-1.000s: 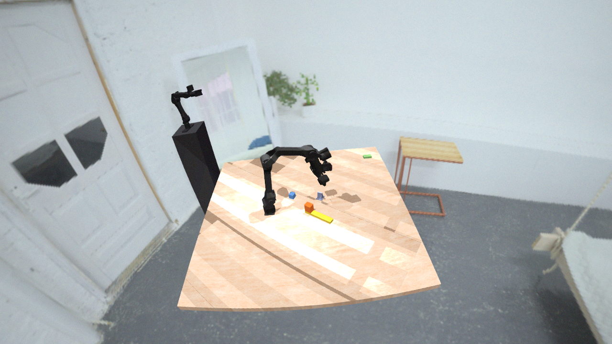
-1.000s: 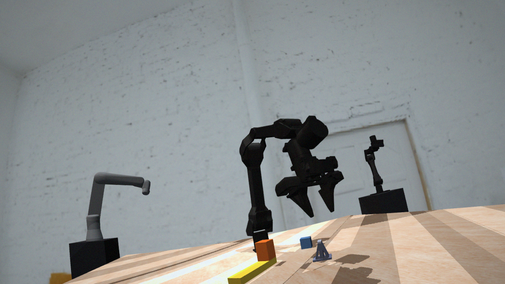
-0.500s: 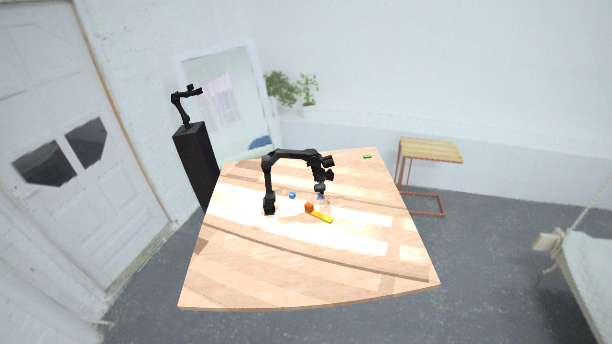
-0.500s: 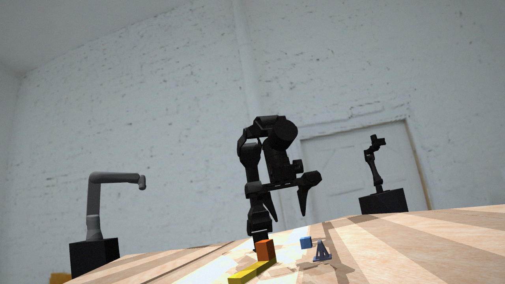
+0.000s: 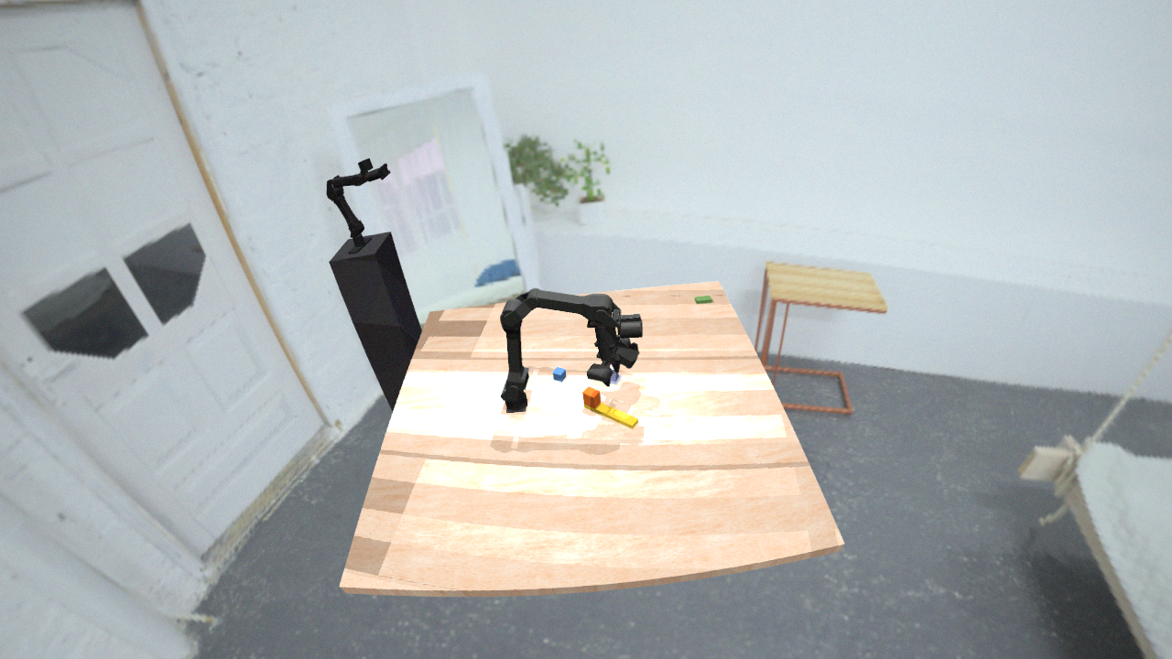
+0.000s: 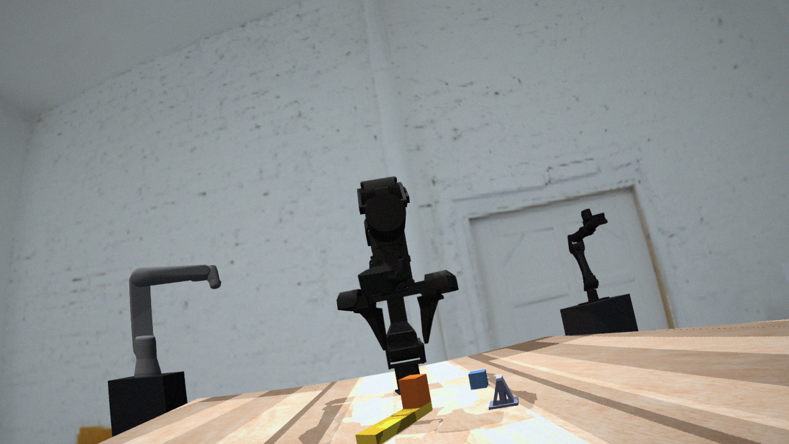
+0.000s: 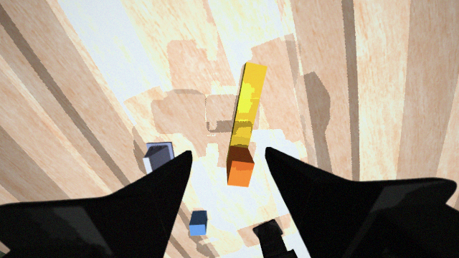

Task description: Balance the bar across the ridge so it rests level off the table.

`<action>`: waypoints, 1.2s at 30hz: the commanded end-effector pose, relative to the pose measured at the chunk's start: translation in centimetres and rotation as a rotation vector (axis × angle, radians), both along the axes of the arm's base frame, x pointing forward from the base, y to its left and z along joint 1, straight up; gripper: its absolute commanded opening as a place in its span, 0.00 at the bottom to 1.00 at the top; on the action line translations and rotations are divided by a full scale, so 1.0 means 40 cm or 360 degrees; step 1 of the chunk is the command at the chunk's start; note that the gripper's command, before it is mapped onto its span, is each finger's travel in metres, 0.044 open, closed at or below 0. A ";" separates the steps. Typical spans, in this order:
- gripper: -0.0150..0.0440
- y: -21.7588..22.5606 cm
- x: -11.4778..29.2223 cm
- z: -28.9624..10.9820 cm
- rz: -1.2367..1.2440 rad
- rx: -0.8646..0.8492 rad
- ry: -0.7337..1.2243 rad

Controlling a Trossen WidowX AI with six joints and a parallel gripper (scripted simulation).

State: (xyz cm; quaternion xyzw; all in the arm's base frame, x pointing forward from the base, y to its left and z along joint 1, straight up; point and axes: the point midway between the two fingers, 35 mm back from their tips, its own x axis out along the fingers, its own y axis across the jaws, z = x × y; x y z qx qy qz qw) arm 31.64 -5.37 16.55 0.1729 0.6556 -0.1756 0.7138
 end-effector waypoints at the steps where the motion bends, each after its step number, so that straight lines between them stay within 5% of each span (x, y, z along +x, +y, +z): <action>1: 0.79 -0.036 -0.016 0.004 -0.0154 0.0025 0.0039; 10: 0.79 -0.071 -0.033 0.000 -0.0302 0.0042 0.0077; 24: 0.79 -0.073 -0.027 -0.217 -0.0302 0.0042 0.0077; 36: 0.79 -0.073 -0.027 -0.250 -0.0302 0.0042 0.0077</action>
